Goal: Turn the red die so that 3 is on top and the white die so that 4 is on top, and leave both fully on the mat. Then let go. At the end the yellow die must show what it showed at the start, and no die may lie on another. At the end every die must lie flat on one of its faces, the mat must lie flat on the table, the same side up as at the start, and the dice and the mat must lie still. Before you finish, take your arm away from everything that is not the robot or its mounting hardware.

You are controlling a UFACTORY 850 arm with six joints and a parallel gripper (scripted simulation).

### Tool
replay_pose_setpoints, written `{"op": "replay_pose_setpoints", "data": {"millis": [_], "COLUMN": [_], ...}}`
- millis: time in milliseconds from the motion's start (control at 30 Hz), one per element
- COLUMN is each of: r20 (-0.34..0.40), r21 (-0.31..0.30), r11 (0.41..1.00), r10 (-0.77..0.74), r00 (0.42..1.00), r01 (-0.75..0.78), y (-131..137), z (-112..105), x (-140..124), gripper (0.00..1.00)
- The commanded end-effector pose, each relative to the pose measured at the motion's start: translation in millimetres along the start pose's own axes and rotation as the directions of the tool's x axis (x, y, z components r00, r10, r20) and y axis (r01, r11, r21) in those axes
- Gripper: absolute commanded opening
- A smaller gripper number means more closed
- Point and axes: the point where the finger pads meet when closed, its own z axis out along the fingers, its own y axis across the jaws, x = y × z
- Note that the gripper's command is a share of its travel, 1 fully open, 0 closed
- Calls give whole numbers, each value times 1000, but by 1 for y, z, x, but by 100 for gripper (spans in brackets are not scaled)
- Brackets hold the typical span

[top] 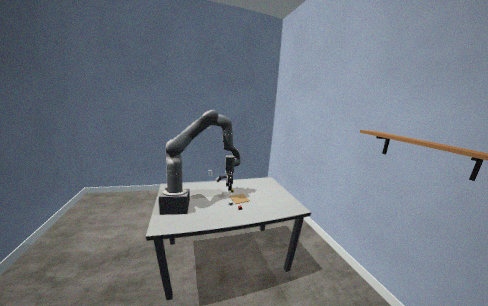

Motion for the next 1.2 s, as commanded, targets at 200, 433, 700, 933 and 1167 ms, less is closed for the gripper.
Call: {"op": "replay_pose_setpoints", "data": {"millis": [200, 433, 700, 933, 1167], "r20": [2, 2, 2, 2, 2], "r21": [0, 0, 0, 0, 0], "r11": [1000, 1000, 1000, 1000, 1000], "r10": [0, 0, 0, 0, 0], "r00": [1000, 1000, 1000, 1000, 1000], "r01": [0, 0, 0, 0, 0], "y": [0, 0, 0, 0, 0], "z": [-7, -43, -85, -107, -107], "x": [-1, -1, -1, -1, -1], "gripper": [100, 100, 100, 100, 100]}}
